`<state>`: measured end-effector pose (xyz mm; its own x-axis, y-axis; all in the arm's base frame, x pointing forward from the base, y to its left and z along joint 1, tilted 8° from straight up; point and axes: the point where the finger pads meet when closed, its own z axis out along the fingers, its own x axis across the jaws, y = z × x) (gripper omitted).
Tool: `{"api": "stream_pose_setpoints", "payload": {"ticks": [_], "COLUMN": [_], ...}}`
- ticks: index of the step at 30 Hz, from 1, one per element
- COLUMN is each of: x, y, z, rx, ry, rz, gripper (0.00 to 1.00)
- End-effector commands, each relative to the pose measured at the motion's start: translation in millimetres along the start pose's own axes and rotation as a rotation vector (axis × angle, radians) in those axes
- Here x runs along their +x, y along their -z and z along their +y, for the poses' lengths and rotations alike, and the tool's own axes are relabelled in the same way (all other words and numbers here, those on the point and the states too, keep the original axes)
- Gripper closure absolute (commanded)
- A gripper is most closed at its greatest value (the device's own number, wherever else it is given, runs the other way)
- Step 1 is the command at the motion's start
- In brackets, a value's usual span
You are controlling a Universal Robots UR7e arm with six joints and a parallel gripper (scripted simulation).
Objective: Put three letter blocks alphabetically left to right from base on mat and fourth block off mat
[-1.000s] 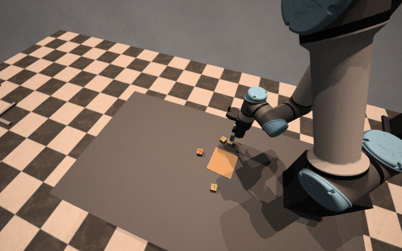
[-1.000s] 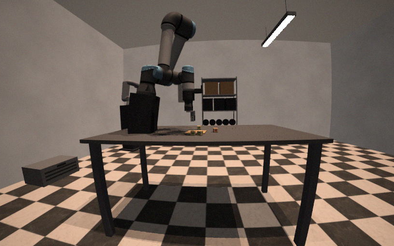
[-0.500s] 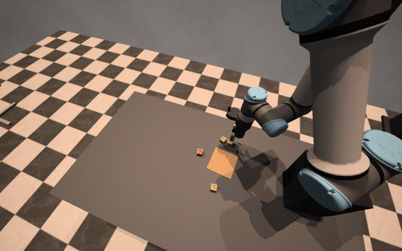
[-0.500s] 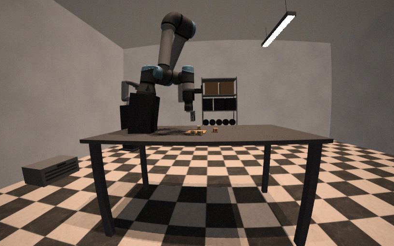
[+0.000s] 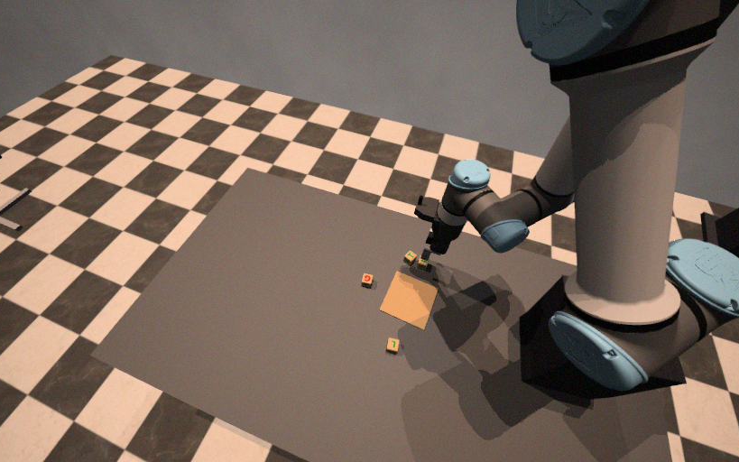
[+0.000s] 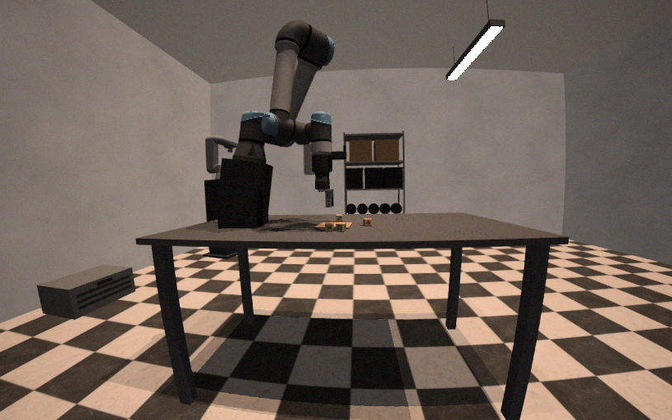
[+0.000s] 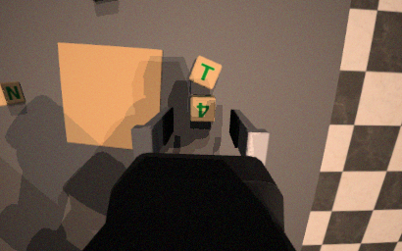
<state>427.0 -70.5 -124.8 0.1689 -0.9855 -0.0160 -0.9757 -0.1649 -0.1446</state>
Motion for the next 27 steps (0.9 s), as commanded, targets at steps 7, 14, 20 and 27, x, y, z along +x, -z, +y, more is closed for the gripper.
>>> {"api": "stream_pose_setpoints", "payload": {"ticks": [7,14,20,27], "x": [-3,-9,-14,-24], "y": [-1.9,-3.8,-4.8,-5.9], "z": [-14,-31,-43,-60], "rx": [-0.001,-0.002,-0.002,-0.003], "ry": [-0.103,-0.249,-0.355,-0.512], "rz": [0.001,0.001,0.002,0.002], "gripper": [0.00,0.00,0.00,0.00]}}
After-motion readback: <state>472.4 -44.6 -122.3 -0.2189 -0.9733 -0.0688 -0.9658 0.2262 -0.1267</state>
